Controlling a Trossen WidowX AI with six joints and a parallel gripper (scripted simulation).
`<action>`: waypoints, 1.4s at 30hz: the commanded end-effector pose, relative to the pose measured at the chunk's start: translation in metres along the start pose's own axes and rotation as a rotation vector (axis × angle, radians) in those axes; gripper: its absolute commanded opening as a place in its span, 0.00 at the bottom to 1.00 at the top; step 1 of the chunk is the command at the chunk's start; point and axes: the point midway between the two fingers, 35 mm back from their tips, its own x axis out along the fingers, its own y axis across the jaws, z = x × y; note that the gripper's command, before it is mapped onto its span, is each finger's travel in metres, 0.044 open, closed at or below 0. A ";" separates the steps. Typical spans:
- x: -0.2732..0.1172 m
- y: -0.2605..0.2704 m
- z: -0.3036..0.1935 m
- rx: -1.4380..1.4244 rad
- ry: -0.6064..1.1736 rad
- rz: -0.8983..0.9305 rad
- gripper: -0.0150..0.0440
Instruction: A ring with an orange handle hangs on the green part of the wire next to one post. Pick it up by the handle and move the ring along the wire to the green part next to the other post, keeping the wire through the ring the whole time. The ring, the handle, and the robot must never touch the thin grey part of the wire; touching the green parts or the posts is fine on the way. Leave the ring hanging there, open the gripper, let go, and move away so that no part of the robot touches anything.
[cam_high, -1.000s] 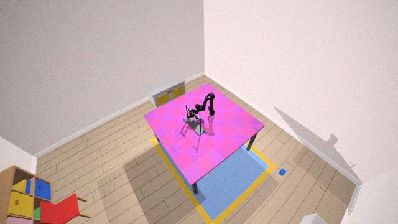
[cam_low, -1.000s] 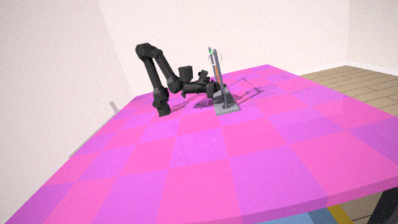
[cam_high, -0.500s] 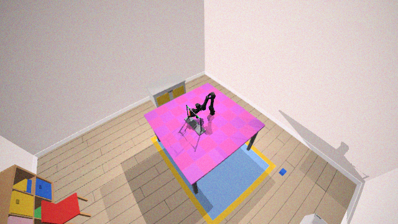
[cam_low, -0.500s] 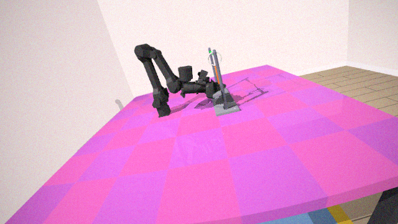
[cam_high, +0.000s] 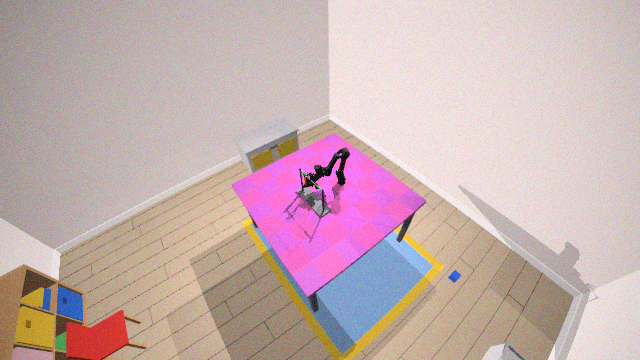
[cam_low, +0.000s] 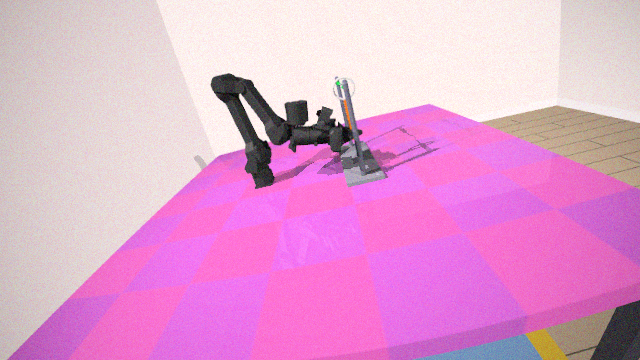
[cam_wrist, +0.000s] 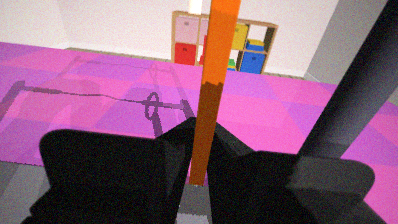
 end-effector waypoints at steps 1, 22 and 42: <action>0.000 -0.001 0.003 0.000 -0.005 -0.003 0.00; 0.000 -0.001 0.003 0.000 -0.005 -0.003 0.00; 0.001 0.019 0.003 0.002 -0.002 0.000 0.00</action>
